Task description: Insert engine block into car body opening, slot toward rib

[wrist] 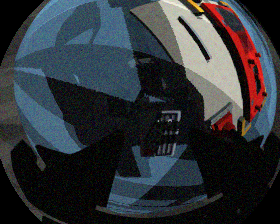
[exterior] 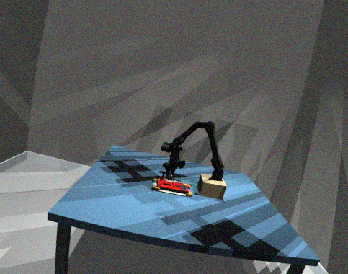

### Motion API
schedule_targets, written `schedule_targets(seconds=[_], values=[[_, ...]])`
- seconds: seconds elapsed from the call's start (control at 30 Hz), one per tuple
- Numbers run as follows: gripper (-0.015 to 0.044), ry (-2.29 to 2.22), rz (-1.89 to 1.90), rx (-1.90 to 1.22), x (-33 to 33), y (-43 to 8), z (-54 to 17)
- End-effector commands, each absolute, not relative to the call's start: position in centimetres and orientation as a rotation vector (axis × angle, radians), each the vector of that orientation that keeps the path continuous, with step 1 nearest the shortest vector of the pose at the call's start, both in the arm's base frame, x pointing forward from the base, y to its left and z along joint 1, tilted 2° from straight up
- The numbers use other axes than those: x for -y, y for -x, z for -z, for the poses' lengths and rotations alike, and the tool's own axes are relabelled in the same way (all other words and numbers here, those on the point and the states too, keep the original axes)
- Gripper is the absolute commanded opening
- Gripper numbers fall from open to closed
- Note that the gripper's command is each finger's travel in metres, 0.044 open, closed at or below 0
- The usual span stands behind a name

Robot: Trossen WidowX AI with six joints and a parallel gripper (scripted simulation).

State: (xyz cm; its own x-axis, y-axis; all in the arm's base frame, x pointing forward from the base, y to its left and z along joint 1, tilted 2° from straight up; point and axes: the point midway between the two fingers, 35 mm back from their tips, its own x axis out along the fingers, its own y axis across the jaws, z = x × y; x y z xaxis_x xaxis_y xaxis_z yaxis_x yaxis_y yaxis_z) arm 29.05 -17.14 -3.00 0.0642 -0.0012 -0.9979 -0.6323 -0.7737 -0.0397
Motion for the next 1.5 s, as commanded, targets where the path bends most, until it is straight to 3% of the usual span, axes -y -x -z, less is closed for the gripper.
schedule_targets(seconds=[0.0,0.1,0.37,0.5,1.47], values=[[0.023,1.873,-1.759,-0.623,17.1,-29.1,3.2],[0.0151,1.873,-1.759,-0.623,17.1,-29.1,3.2],[0.0098,1.873,-1.759,-0.623,17.1,-29.1,3.2],[0.0,1.872,-1.739,-0.633,17.0,-29.3,3.0],[0.0,1.874,-1.744,-0.631,17.4,-29.2,-5.4]])
